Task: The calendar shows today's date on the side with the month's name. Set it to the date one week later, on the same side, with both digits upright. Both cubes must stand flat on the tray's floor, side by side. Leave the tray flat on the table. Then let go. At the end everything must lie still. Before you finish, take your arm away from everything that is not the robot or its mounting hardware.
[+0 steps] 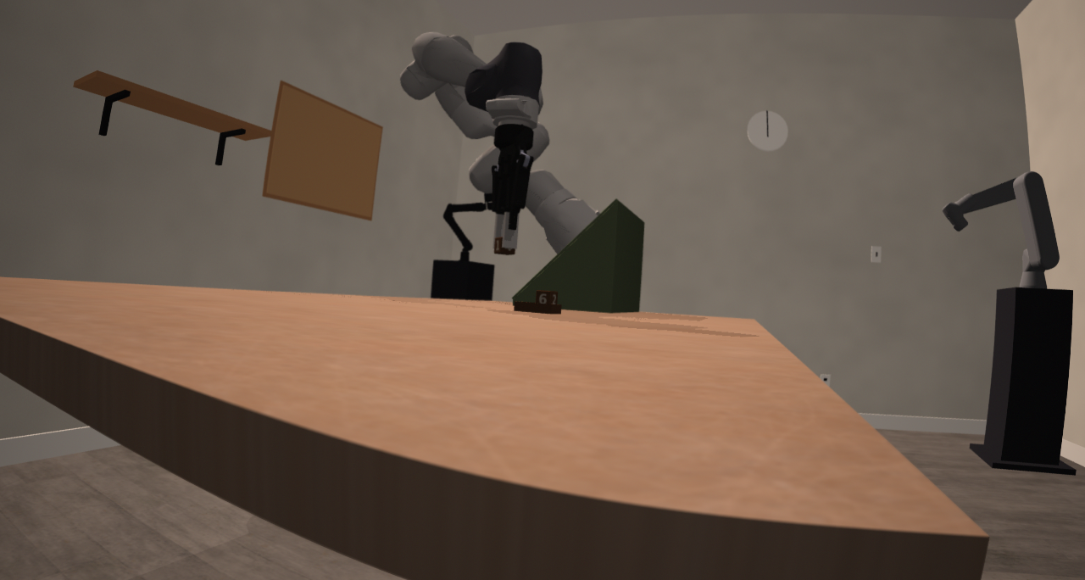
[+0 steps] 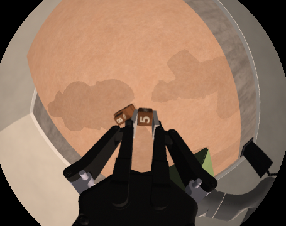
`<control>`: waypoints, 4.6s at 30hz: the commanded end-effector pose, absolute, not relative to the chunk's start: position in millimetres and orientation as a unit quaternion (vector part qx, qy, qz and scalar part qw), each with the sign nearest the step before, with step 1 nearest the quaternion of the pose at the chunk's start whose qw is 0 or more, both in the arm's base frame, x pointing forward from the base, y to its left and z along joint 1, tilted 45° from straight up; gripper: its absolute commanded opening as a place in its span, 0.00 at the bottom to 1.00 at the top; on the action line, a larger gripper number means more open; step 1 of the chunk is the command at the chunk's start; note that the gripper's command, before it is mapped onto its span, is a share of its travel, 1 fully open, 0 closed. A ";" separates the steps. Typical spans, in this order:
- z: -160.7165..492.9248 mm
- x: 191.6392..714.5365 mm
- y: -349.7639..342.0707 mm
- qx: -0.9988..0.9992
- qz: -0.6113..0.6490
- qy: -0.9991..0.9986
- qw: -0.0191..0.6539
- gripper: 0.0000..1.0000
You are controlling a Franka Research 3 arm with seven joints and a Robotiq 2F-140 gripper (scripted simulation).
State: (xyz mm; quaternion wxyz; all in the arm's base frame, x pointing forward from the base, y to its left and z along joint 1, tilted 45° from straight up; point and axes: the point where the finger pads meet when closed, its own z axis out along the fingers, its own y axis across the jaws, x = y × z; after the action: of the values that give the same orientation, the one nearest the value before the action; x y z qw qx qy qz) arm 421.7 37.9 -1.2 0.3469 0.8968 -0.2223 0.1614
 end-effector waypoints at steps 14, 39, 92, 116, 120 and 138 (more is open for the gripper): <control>8.7 421.5 25.0 0.922 0.092 -0.056 0.371 0.16; 15.9 421.4 15.5 0.923 0.055 0.038 0.380 0.16; -50.5 434.6 -51.7 0.923 0.054 0.040 0.380 0.16; -50.5 434.6 -51.7 0.923 0.054 0.040 0.380 0.16; -50.5 434.8 -51.6 0.923 0.054 0.040 0.380 0.16; -50.3 436.4 -51.6 0.923 0.056 0.036 0.379 0.16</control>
State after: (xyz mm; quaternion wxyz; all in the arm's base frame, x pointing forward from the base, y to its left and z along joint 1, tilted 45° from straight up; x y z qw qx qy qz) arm 435.3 -51.3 -49.7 0.3806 0.9223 0.0406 0.0537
